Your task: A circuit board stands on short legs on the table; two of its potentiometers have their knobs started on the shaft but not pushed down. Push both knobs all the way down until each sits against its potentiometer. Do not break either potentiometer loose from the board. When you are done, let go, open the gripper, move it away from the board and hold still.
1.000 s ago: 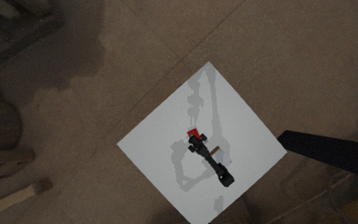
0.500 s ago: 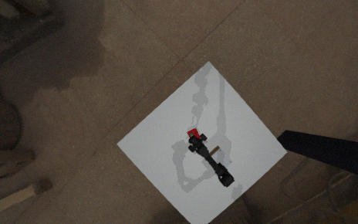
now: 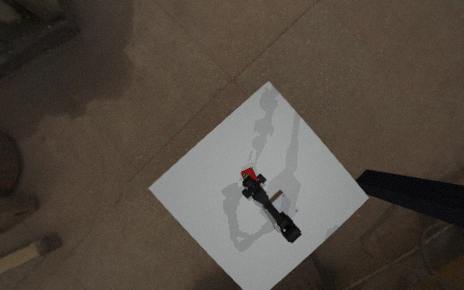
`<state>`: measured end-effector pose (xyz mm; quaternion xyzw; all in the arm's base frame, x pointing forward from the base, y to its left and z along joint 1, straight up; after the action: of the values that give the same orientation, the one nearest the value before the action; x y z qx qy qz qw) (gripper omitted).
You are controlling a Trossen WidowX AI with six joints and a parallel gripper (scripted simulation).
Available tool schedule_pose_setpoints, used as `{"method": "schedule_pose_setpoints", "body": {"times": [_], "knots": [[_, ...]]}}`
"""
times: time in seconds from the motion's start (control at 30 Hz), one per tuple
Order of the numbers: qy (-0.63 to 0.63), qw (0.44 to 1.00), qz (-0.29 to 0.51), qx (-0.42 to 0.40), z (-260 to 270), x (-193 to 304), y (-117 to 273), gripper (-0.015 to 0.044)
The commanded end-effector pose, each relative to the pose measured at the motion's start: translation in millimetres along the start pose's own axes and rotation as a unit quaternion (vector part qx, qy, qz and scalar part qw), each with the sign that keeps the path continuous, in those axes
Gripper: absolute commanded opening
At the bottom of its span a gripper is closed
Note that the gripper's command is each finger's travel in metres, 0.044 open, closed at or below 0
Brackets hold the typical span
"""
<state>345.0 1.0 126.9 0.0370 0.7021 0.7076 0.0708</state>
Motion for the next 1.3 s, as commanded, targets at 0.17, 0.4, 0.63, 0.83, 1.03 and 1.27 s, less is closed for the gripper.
{"method": "schedule_pose_setpoints", "body": {"times": [0.17,0.4,0.63,0.83,1.03,1.27], "knots": [[0.003,1.000,0.008,0.003,0.1,-3.7,-21.7,0.0000],[0.003,1.000,0.008,0.003,0.1,-3.7,-24.1,0.0000],[0.003,1.000,0.008,0.003,0.1,-3.7,-24.1,0.0000],[0.003,1.000,0.008,0.003,0.1,-3.7,-24.8,0.0000],[0.003,1.000,0.008,0.003,0.1,-3.7,-24.8,0.0000],[0.003,1.000,0.008,0.003,0.1,-3.7,-25.6,0.0000]]}}
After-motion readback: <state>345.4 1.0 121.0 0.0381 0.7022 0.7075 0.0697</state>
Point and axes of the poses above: the point midway between the two fingers, 35 mm back from their tips, its own y axis back along the fingers, its own z axis across the jaws, x = y × z, the point moved 10 cm from there along y, back along the fingers, and after that the axes turned 12 degrees about -y, right-handed, at the moved point
